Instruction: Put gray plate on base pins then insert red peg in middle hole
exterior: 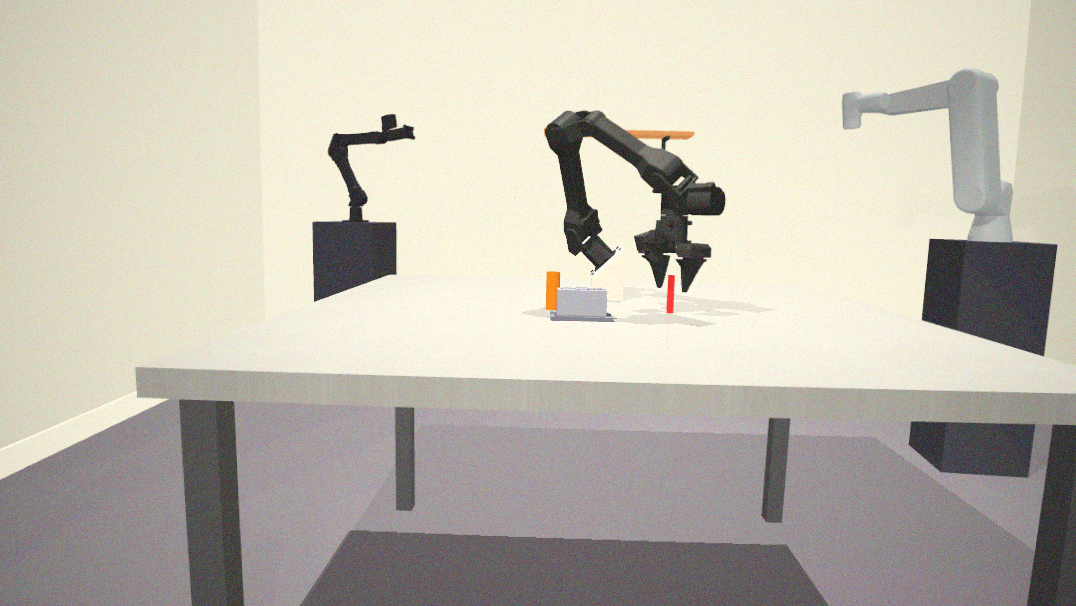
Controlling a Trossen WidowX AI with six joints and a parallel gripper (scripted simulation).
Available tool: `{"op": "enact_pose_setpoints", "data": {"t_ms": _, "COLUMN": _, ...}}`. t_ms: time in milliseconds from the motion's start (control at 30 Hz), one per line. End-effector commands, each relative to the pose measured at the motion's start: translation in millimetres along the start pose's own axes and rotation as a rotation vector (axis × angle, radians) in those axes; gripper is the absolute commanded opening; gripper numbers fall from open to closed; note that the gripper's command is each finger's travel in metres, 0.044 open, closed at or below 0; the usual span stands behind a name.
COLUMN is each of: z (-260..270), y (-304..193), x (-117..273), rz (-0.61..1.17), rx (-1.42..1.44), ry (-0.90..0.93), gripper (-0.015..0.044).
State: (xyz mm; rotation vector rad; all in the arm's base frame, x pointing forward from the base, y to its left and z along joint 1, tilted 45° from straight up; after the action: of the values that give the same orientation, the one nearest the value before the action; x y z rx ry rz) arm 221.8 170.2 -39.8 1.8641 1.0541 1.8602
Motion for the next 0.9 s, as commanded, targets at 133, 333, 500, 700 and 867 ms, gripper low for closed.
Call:
{"op": "enact_pose_setpoints", "data": {"t_ms": 133, "z": -1.8, "y": 0.0, "x": -8.6, "rz": -0.010, "rx": 0.011, "ry": -0.005, "gripper": 0.0361}}
{"op": "enact_pose_setpoints", "data": {"t_ms": 333, "z": -1.8, "y": 0.0, "x": -8.6, "rz": -0.010, "rx": 0.011, "ry": -0.005, "gripper": 0.0204}}
{"op": "enact_pose_setpoints", "data": {"t_ms": 500, "z": -1.8, "y": 0.0, "x": -8.6, "rz": -0.010, "rx": 0.011, "ry": -0.005, "gripper": 0.0072}}
{"op": "enact_pose_setpoints", "data": {"t_ms": 700, "z": -1.8, "y": 0.0, "x": -8.6, "rz": -0.010, "rx": 0.011, "ry": -0.005, "gripper": 0.0013}}
{"op": "enact_pose_setpoints", "data": {"t_ms": 867, "z": -1.7, "y": -0.1, "x": -8.1, "rz": -0.010, "rx": 0.011, "ry": -0.005, "gripper": 0.0000}}
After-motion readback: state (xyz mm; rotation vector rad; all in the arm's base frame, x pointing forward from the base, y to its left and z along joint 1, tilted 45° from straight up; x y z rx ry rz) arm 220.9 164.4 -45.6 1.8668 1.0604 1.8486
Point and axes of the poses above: the point midway between the two fingers, 35 mm back from their tips, its own x axis back along the fingers, its own z axis across the jaws, y = z × x, the point moved 7 cm from there along x, back along the fingers, and after that the axes turned 15 degrees about -x, right-handed, at the moved point
